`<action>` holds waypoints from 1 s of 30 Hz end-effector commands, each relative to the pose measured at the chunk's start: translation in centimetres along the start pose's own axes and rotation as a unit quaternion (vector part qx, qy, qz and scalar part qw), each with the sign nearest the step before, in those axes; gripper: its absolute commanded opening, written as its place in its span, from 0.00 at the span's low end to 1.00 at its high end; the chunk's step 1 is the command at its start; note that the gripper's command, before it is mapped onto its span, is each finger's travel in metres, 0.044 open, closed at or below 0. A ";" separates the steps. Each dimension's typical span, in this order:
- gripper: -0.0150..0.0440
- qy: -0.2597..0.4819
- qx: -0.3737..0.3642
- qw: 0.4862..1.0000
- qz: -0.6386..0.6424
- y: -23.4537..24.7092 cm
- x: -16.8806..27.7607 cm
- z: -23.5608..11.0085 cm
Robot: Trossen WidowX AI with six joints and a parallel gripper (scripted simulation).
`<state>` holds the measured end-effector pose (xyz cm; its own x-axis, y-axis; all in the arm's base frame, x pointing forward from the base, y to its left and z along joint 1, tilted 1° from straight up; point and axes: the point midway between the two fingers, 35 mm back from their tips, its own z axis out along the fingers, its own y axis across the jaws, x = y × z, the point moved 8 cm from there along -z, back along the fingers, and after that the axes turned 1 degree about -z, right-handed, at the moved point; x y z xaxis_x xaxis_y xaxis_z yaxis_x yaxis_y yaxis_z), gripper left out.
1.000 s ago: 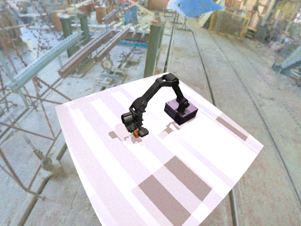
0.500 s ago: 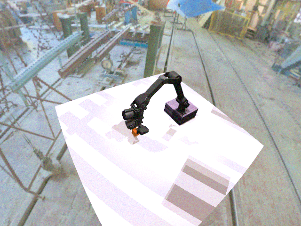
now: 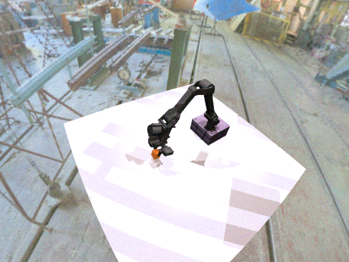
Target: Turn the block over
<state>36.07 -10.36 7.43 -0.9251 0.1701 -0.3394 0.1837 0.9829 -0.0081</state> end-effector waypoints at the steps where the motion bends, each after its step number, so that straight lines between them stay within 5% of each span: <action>1: 0.25 -0.028 -0.002 1.000 0.000 0.1 0.7 -0.1; 16: 0.25 -0.113 0.000 0.994 -0.001 0.1 2.6 -0.3; 30: 0.25 -0.211 0.001 0.977 0.001 0.1 3.8 3.1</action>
<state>33.84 -9.97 3.95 -0.7311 0.1288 -0.6700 0.1873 0.9822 -0.0156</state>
